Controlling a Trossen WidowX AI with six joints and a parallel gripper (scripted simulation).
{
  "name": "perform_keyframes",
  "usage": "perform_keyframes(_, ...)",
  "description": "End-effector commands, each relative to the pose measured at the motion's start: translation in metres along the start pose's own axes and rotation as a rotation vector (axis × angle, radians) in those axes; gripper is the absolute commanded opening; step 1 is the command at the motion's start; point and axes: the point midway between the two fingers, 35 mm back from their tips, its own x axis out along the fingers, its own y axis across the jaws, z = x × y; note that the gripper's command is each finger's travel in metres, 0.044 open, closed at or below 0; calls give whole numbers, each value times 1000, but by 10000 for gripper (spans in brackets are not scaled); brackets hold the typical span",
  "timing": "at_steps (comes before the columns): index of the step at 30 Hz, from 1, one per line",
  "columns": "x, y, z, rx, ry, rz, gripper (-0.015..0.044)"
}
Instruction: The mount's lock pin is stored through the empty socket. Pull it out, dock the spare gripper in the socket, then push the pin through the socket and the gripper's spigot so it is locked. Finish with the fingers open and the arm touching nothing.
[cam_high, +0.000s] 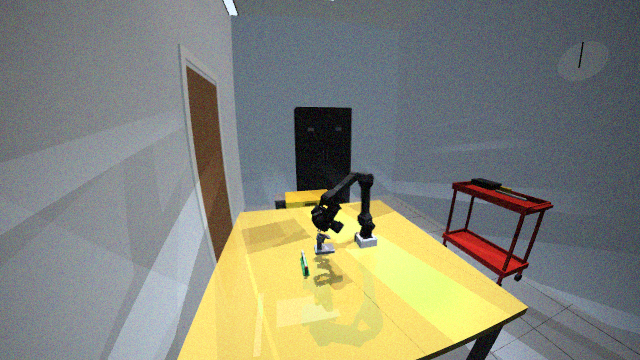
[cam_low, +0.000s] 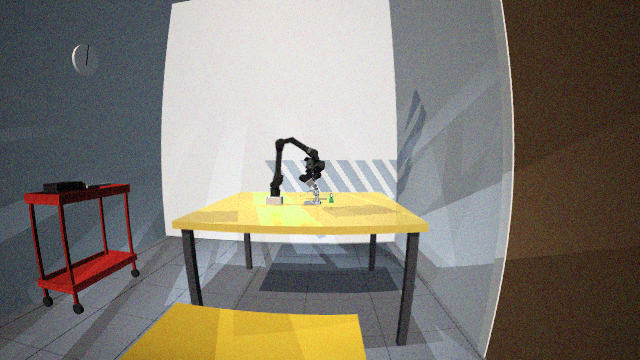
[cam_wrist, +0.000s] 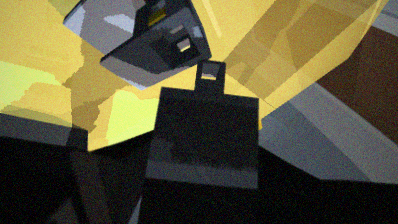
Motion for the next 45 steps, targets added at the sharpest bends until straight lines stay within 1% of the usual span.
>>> perform_keyframes(1, -11, -1, -1, -99, 24, -60, 0)
perform_keyframes(14, -43, 4, -6, -407, 104, -221, 0)
perform_keyframes(17, -47, 4, -6, -442, 113, -241, 0)
perform_keyframes(26, -45, 4, -5, -449, 120, -239, 0)
perform_keyframes(34, -37, 8, 4, -501, 170, -225, 0)
perform_keyframes(45, -28, 11, 14, -510, 179, -222, 0)
